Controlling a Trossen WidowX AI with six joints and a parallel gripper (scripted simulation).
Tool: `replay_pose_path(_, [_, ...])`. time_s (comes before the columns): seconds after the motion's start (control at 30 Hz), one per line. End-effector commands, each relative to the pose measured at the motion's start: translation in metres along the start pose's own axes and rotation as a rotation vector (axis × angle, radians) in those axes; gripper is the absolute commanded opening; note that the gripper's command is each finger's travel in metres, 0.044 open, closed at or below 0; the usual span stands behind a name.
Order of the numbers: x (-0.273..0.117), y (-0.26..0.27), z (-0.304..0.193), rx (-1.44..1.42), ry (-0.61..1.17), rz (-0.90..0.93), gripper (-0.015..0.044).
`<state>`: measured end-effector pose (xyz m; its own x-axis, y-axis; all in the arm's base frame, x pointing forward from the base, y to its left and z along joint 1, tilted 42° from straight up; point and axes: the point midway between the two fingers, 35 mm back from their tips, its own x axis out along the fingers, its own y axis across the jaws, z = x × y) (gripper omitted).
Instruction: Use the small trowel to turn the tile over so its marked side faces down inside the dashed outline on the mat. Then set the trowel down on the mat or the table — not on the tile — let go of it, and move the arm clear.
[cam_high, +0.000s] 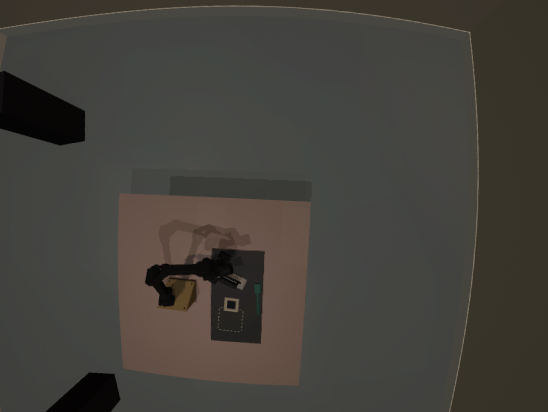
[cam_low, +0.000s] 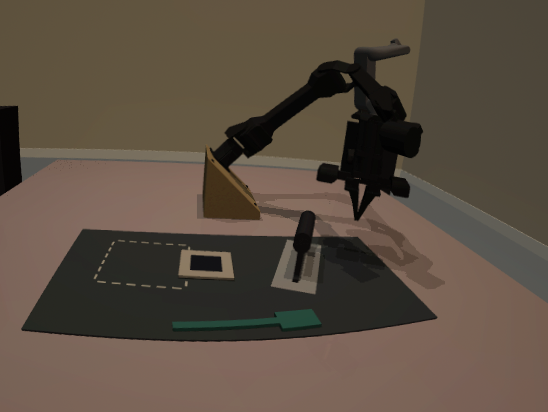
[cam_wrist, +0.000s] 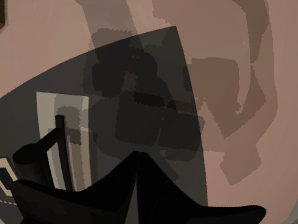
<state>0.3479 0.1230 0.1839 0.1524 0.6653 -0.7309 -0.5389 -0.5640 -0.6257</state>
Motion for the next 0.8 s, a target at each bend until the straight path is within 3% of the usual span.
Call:
replay_pose_path(0.0, [0.0,0.0,0.0,0.0,0.0,0.0,0.0053])
replay_pose_path(0.3, [-0.001,0.004,-0.005,0.155,0.002,0.002,0.027])
replay_pose_path(0.77, [-0.005,0.018,-0.022,0.639,0.008,0.007,0.027])
